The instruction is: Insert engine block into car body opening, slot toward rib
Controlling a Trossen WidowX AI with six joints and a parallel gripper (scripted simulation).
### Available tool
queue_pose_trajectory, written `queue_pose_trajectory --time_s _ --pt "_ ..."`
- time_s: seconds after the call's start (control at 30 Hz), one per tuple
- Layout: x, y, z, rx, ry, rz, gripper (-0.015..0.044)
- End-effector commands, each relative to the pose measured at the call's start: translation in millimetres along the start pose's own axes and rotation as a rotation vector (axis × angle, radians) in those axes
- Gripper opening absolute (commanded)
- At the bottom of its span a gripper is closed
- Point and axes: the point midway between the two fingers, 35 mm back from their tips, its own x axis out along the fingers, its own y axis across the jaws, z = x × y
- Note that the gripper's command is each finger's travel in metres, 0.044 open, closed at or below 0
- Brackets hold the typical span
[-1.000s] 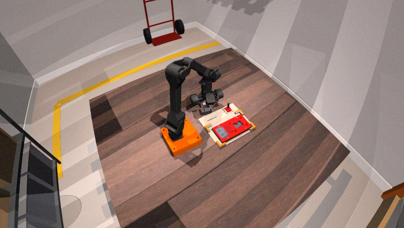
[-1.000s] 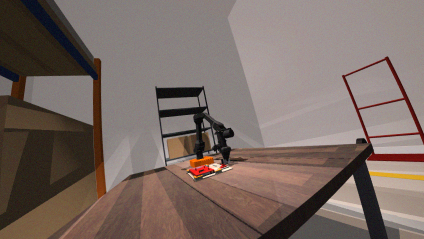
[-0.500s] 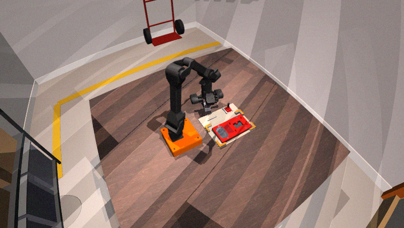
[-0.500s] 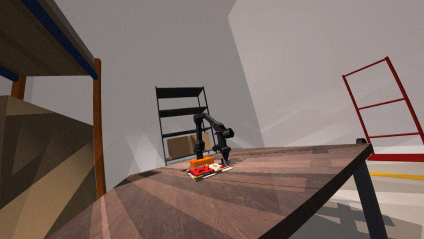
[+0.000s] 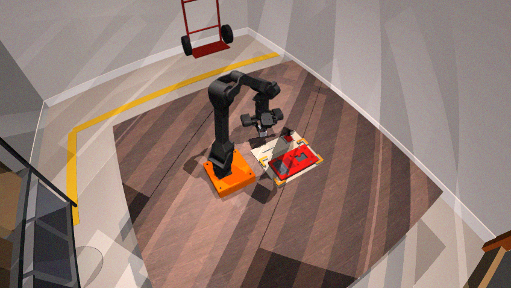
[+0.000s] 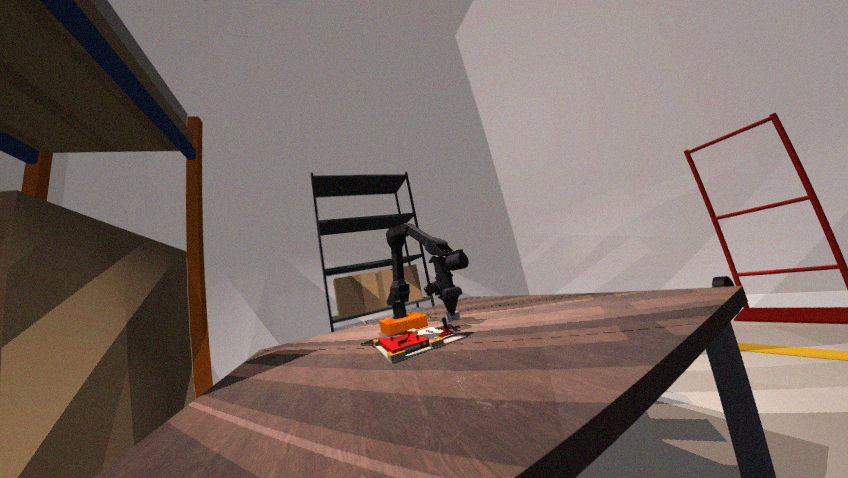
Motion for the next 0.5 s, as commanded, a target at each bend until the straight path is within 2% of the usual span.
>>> queue_pose_trajectory --time_s 0.0,0.47 --pt "-17.2 1.7 -2.0 -0.003 0.012 0.008 0.0000" --pt "-61.7 0.9 -1.1 -0.003 0.012 0.008 0.0000"
